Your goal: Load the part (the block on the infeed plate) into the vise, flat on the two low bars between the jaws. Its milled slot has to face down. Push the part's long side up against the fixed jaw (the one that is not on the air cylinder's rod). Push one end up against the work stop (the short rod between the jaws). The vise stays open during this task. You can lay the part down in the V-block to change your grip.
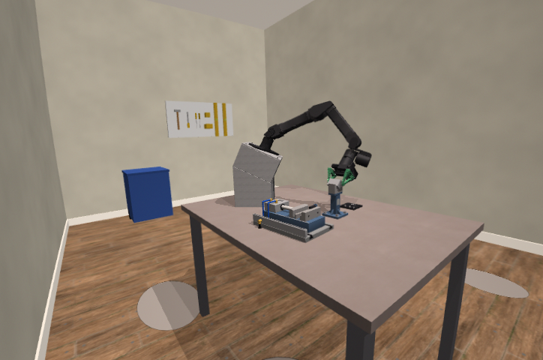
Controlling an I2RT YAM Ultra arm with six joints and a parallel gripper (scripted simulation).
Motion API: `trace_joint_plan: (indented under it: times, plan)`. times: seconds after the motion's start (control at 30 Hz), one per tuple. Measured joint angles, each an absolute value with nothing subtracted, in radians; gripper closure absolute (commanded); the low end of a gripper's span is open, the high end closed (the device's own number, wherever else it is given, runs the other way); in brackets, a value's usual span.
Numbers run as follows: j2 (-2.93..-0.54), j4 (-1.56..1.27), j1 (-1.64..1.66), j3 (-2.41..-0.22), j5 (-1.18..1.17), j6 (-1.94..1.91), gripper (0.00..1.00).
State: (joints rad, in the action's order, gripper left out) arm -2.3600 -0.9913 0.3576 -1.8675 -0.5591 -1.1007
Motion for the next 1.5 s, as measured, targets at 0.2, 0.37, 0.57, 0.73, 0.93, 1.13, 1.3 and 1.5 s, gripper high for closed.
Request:
trace_joint_plan:
  times: [0.2,0.37,0.57,0.73,0.93,1.13,1.3,1.5]
  plan:
    - [-2.360,-0.984,0.360,-1.866,-0.559,-1.099,0.19]
    - [-2.360,-0.976,0.360,-1.847,-0.555,-1.101,0.19]
    - [-2.352,-0.962,0.356,-1.826,-0.538,-1.110,0.19]
    - [-2.336,-0.947,0.350,-1.817,-0.525,-1.119,0.19]
    - [-2.318,-0.924,0.342,-1.794,-0.501,-1.134,0.19]
    - [-2.298,-0.897,0.329,-1.765,-0.469,-1.154,0.19]
    - [-2.283,-0.876,0.319,-1.747,-0.444,-1.169,0.19]
    - [-2.259,-0.844,0.305,-1.714,-0.401,-1.192,0.19]
